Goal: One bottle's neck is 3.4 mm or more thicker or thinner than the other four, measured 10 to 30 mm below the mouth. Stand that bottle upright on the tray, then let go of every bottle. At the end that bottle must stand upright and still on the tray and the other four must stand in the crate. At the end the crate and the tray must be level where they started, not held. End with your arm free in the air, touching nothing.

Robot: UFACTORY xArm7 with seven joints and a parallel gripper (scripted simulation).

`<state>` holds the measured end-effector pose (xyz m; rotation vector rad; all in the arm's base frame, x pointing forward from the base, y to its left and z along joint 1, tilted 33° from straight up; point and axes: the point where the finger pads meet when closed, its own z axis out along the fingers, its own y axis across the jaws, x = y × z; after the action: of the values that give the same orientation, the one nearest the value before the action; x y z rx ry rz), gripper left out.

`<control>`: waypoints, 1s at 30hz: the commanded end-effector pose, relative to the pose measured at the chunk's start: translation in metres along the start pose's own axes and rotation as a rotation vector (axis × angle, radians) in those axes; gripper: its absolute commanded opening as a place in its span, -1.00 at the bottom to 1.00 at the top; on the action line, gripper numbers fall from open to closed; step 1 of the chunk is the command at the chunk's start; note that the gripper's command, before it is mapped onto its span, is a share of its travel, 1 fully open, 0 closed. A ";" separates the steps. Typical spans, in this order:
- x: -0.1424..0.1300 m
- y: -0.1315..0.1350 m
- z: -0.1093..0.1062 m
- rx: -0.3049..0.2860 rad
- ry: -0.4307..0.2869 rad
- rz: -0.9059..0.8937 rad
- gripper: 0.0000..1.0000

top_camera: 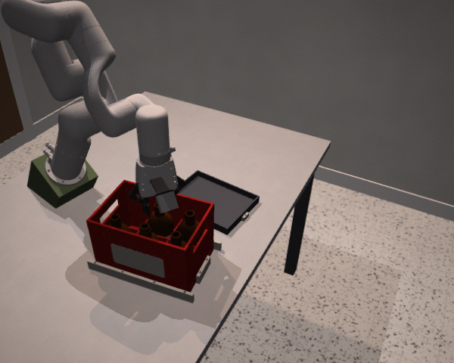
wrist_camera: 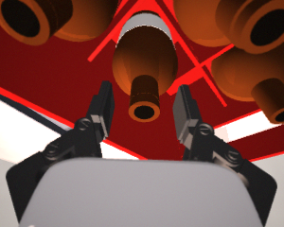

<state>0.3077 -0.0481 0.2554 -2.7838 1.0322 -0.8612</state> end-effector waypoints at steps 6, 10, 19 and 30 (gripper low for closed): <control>0.001 -0.001 -0.005 0.002 0.003 0.000 0.30; 0.001 -0.001 -0.012 0.002 0.003 0.000 0.30; 0.001 -0.001 -0.035 0.002 0.003 0.000 0.30; 0.001 -0.001 -0.069 0.002 0.003 0.000 0.30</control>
<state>0.2808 -0.0406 0.3009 -2.7834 1.0322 -0.8623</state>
